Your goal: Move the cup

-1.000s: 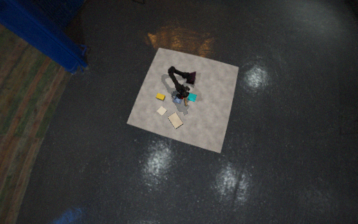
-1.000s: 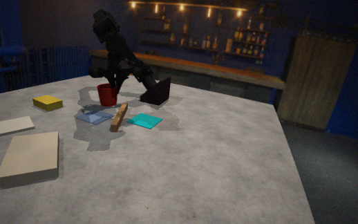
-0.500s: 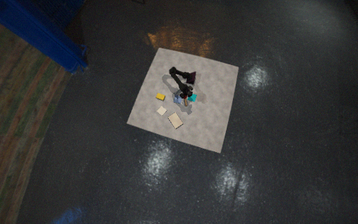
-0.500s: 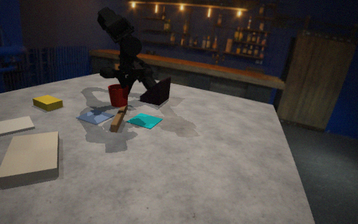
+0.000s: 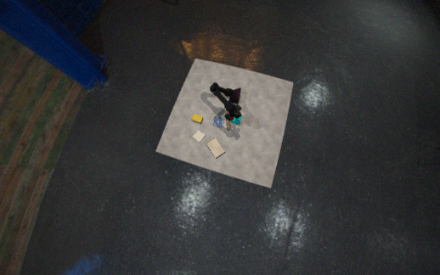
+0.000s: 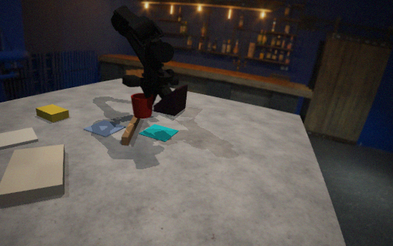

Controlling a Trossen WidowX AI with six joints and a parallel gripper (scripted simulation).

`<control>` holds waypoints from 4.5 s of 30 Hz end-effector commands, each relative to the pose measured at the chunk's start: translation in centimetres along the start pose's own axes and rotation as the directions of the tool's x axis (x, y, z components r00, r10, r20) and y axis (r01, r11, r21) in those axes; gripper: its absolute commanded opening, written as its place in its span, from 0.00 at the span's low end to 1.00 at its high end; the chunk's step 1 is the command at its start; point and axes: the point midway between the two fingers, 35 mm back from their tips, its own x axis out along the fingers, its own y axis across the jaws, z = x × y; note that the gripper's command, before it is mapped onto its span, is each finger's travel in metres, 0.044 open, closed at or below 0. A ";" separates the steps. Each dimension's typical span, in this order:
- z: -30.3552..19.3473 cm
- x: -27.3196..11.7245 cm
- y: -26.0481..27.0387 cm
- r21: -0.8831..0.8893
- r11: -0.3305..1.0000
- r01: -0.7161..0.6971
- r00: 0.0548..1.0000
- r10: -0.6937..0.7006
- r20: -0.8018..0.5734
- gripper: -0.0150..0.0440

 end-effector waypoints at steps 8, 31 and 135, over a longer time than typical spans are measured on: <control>1.8 0.0 2.6 0.004 1.000 -0.006 1.000 0.006 0.003 0.25; 3.5 1.1 5.4 0.004 1.000 -0.007 1.000 0.007 0.005 0.25; 3.7 0.1 5.2 0.000 1.000 -0.002 1.000 0.002 0.005 0.96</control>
